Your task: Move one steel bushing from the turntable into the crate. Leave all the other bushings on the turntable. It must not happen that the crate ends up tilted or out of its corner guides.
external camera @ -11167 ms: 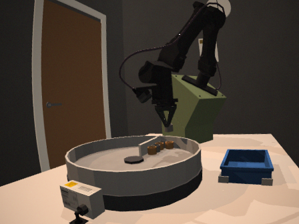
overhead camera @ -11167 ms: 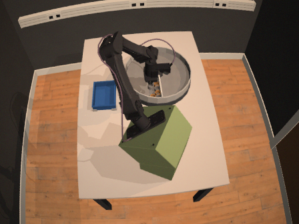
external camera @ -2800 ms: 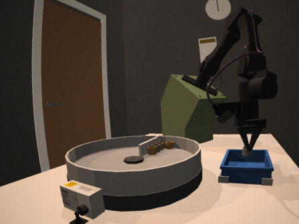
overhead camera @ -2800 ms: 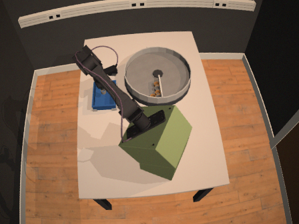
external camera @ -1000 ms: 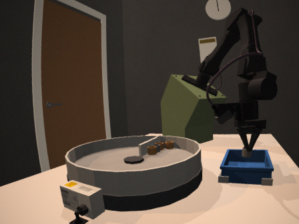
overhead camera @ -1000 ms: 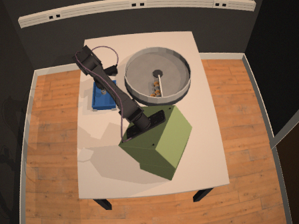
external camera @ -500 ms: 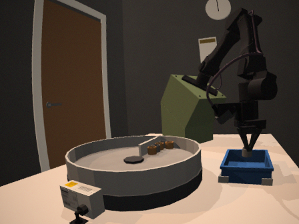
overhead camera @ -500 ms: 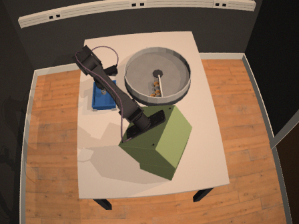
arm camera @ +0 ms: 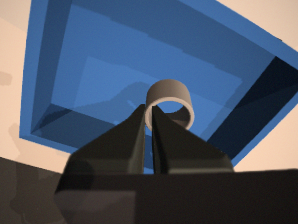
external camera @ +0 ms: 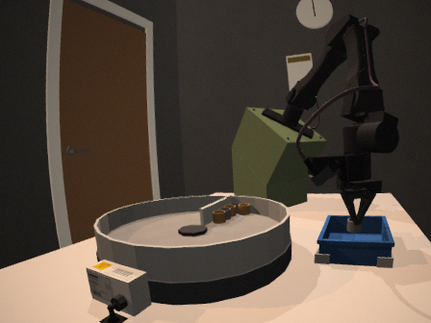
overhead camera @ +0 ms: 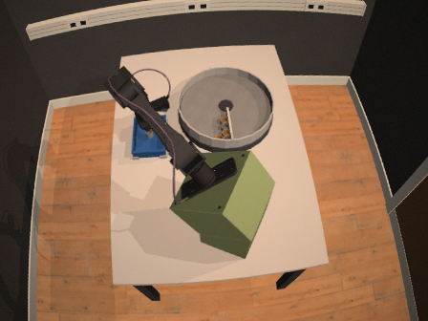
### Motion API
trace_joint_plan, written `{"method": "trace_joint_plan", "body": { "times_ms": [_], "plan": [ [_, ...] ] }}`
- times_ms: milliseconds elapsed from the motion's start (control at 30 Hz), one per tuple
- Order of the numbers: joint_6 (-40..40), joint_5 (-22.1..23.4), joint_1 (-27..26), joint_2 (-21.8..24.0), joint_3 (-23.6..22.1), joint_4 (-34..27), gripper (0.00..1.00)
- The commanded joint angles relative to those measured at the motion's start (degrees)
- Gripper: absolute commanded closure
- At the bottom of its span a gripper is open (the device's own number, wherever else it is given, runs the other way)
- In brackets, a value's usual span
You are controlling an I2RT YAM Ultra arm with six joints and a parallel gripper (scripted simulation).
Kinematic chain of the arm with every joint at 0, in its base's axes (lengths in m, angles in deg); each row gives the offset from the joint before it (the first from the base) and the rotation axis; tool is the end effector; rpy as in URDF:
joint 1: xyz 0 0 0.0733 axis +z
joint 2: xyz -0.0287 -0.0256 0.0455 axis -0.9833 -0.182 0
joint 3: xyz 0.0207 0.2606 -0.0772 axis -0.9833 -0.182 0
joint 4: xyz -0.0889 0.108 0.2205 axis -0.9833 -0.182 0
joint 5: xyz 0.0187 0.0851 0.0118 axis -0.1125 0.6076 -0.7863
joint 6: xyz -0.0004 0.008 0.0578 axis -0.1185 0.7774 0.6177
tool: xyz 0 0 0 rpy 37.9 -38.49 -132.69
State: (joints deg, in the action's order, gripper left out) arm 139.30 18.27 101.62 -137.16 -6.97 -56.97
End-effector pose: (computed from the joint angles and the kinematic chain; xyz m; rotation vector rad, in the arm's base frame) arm 0.3991 0.1785 0.1455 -1.7542 -2.3742 -0.9565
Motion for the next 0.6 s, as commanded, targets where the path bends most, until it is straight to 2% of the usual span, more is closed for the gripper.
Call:
{"method": "trace_joint_plan", "body": {
  "times_ms": [0, 367, 433, 467, 567],
  "plan": [
    [0.62, -1.08, 0.65, -1.17, 1.97, 1.41, 1.00],
    [1.35, -1.52, 1.12, -4.37, 3.35, 3.47, 1.00],
    [1.35, -1.52, 1.12, -4.37, 3.35, 3.47, 1.00],
    [1.14, -1.57, 0.37, -2.74, 3.39, 2.95, 1.00],
    [1.37, -1.61, 0.72, -5.02, 3.64, 3.74, 1.00]
  ]
}}
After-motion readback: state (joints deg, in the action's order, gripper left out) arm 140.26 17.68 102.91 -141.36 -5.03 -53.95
